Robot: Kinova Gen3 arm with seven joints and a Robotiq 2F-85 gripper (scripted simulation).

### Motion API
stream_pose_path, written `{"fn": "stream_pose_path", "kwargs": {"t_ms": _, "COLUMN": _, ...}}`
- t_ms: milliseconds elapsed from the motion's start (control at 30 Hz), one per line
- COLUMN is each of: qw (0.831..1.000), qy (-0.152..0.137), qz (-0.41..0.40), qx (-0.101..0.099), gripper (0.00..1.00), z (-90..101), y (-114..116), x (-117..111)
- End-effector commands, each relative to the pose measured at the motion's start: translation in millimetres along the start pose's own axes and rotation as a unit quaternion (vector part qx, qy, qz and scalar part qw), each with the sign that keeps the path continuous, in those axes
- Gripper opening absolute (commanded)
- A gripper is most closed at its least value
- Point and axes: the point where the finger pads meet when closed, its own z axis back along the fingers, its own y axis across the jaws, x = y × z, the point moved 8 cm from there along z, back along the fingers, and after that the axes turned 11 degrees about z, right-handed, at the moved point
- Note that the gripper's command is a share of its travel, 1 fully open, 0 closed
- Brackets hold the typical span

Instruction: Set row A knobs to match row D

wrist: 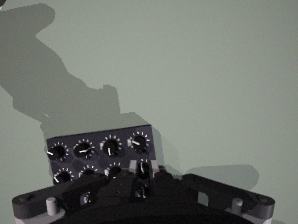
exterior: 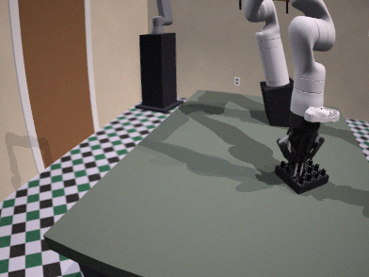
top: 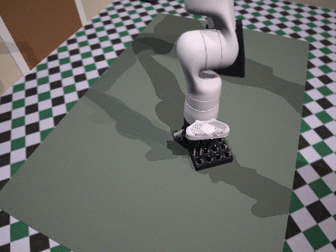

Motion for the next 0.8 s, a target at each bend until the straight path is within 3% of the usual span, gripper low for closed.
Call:
{"fn": "stream_pose_path", "kwargs": {"t_ms": 0, "qw": 1.0, "qy": 0.001, "qz": 0.018, "qx": -0.001, "gripper": 0.08, "z": 0.6, "y": 0.3, "x": -0.4}}
{"fn": "stream_pose_path", "kwargs": {"t_ms": 300, "qw": 0.991, "qy": 0.001, "qz": 0.131, "qx": 0.0, "gripper": 0.08, "z": 0.6, "y": 0.3, "x": -0.4}}
{"fn": "stream_pose_path", "kwargs": {"t_ms": 767, "qw": 0.984, "qy": 0.001, "qz": 0.178, "qx": 0.0, "gripper": 0.08, "z": 0.6, "y": 0.3, "x": -0.4}}
